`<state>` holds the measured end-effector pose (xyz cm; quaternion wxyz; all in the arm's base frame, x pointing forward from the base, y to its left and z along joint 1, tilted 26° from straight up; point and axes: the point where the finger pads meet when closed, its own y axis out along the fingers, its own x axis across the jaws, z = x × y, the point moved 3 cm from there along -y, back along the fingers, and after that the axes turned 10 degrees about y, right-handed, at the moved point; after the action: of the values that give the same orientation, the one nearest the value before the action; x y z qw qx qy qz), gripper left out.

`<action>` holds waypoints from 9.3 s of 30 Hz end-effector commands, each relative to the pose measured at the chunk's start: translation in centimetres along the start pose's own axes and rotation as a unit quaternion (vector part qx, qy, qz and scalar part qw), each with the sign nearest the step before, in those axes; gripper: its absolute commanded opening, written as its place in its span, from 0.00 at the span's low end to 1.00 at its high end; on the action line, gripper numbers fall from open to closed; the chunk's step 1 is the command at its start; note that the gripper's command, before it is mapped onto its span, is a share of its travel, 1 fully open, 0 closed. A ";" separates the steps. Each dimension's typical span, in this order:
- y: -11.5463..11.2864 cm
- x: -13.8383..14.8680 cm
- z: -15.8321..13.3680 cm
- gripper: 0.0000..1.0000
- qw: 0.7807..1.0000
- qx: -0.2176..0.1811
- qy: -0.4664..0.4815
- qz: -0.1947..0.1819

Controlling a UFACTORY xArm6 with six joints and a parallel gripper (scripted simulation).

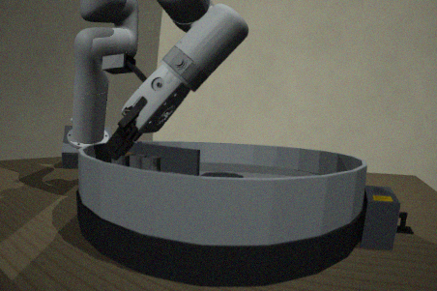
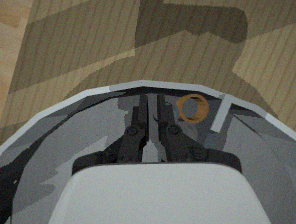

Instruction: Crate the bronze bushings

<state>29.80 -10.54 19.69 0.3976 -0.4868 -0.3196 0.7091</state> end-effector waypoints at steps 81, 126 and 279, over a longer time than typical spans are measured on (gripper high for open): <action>-5.9 -0.9 4.8 0.00 1.000 -0.001 0.001 0.000; -17.3 -0.8 -8.9 0.00 1.000 -0.001 0.001 0.000; -12.4 0.0 -13.1 0.12 1.000 -0.001 0.001 0.000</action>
<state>45.26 -3.81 25.75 0.3978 -0.4866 -0.3191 0.7094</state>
